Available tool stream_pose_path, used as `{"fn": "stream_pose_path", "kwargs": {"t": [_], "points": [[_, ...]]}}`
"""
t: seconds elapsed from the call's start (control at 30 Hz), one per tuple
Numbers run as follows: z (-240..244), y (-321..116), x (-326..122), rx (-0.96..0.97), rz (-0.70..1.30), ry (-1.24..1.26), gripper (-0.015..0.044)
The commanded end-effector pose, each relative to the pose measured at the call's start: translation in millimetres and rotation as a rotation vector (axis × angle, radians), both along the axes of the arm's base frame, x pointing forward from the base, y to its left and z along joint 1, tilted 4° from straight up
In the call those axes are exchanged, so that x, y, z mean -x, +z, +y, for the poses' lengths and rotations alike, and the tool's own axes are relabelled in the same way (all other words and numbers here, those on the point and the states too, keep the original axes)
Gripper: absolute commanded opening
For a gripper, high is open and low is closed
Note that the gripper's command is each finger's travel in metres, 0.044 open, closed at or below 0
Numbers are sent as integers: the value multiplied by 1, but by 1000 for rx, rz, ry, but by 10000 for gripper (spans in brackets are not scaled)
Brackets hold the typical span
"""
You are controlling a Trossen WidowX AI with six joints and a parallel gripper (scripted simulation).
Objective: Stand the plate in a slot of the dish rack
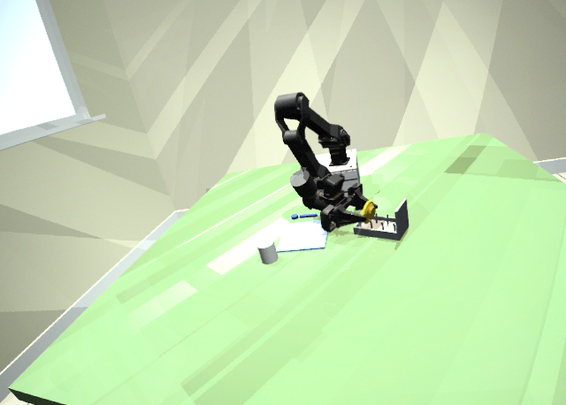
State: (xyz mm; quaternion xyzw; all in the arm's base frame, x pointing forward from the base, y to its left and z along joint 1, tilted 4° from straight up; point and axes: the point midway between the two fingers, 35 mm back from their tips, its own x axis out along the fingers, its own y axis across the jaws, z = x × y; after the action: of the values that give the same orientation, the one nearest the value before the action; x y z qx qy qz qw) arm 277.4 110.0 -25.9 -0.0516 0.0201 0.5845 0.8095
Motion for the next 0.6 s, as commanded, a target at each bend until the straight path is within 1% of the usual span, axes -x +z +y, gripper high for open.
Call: {"fn": "stream_pose_path", "kwargs": {"t": [0.0,0.23,0.57], "points": [[0,1,0,-1,2,-1,0],[0,1,0,-1,2,-1,0],[0,1,0,0,-1,-1,262]]}}
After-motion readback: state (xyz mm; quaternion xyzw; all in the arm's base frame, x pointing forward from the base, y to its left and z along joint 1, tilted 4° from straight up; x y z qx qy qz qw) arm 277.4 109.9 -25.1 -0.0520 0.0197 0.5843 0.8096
